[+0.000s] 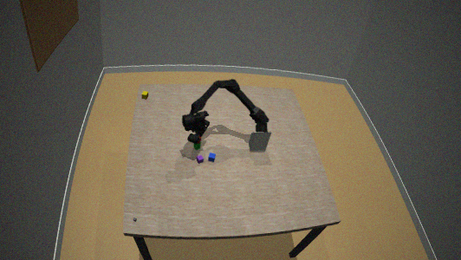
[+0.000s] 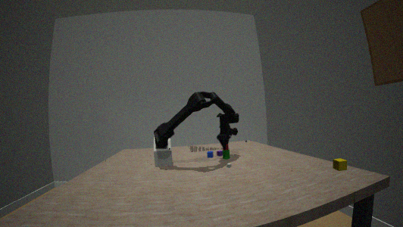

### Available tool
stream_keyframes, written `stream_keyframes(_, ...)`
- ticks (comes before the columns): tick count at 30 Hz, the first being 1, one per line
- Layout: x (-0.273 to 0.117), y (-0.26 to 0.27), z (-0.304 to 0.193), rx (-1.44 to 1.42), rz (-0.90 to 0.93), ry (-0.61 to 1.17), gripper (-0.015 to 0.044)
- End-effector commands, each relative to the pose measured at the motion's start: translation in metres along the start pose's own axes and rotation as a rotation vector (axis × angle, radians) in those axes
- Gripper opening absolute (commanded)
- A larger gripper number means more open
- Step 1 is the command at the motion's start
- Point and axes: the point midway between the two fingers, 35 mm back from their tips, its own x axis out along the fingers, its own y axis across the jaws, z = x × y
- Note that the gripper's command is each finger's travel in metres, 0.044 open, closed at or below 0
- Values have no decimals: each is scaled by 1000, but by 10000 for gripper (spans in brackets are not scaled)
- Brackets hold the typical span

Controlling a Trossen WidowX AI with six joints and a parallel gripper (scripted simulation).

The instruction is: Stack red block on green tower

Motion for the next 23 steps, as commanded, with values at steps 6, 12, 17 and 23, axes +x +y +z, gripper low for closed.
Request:
stream_keyframes(6,0,0,0,0,-1,0,440)
stream_keyframes(12,0,0,0,0,-1,0,440)
stream_keyframes(17,0,0,0,0,-1,0,440)
stream_keyframes(23,0,0,0,0,-1,0,440)
